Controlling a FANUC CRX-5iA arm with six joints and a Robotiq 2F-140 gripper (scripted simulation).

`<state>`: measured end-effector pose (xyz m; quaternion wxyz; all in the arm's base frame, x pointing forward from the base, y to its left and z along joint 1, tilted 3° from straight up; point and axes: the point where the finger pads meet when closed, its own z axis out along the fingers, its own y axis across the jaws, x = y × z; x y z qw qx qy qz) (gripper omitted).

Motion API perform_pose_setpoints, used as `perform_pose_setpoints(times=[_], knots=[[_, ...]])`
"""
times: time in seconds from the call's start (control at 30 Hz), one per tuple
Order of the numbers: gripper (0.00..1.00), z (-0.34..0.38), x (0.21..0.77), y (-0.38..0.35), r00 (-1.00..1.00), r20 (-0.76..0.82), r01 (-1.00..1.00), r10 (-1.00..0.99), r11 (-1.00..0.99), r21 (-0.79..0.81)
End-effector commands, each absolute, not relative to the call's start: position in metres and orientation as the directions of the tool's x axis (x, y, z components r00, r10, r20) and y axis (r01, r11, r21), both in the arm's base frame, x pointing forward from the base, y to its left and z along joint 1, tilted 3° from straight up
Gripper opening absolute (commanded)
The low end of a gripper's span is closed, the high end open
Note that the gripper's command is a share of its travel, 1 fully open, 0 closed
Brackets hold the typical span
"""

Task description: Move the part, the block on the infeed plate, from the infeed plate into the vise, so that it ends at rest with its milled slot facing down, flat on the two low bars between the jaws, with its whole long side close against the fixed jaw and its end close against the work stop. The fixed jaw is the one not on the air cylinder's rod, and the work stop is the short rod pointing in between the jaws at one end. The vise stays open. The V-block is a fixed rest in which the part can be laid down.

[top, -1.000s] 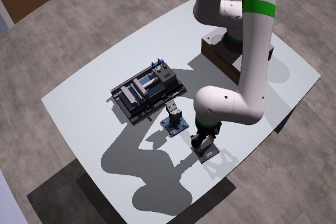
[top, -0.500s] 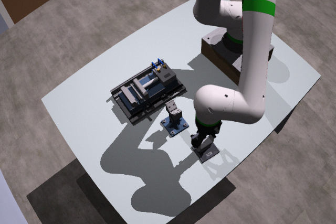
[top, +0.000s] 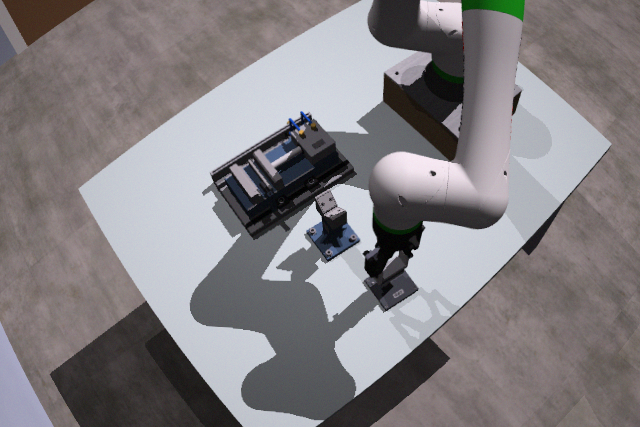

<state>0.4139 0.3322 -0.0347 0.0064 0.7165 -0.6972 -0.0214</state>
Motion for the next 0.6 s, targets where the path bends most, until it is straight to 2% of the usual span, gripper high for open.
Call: perform_pose_setpoints(times=[0.0,0.57], knots=[[0.00,-0.023,0.415,0.332,0.027,-0.022,-0.999,-0.999,-0.028,0.039],[0.00,0.039,0.417,0.331,0.027,-0.022,-0.999,-0.999,-0.028,0.039]])
